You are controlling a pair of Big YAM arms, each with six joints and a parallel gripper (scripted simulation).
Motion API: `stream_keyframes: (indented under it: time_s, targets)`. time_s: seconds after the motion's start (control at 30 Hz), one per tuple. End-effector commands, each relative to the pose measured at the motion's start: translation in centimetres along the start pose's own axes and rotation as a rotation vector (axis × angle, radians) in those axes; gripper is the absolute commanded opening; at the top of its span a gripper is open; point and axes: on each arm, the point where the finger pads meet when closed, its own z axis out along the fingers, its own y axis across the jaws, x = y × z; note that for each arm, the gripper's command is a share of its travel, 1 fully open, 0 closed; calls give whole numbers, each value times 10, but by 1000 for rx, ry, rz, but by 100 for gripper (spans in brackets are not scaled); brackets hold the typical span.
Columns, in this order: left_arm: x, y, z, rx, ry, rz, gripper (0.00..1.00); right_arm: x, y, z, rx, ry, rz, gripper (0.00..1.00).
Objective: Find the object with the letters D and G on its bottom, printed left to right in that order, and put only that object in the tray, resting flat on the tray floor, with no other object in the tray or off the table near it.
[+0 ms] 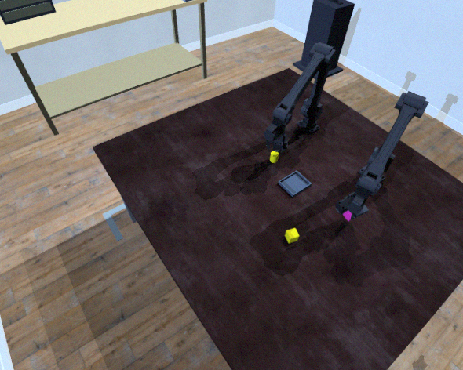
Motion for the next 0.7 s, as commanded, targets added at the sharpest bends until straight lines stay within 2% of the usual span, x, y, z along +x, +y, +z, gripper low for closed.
stream_keyframes:
  time_s: [0.0, 0.1, 0.23, 0.37, 0.5, 0.57, 0.6, 0.67]
  targets:
    - [-1, -7, 12, -15, -19, 23, 41, -4, 3, 12, 1, 1, -36, 69]
    - [0, -8, 27, -10, -11, 24, 41, -5, 1, 16, 2, -1, -22, 69]
    - [-24, 12, 18, -33, -51, 23, 41, -6, -1, 21, 5, -5, -19, 69]
    - [-19, 14, 8, -37, -57, 13, 41, -7, -1, 22, 7, -9, -19, 69]
    - [-12, 9, 19, -32, -50, 15, 41, -5, 0, 31, 3, -2, -19, 69]
    - [-11, 5, 22, -22, -36, 12, 63, -4, 0, 34, 2, -1, -19, 69]
    - [-10, 5, 22, -22, -36, 12, 71, -4, 0, 36, 2, -1, -19, 69]
    - [-25, 7, 4, -48, -79, 15, 71, -5, 0, 38, 3, -2, -19, 69]
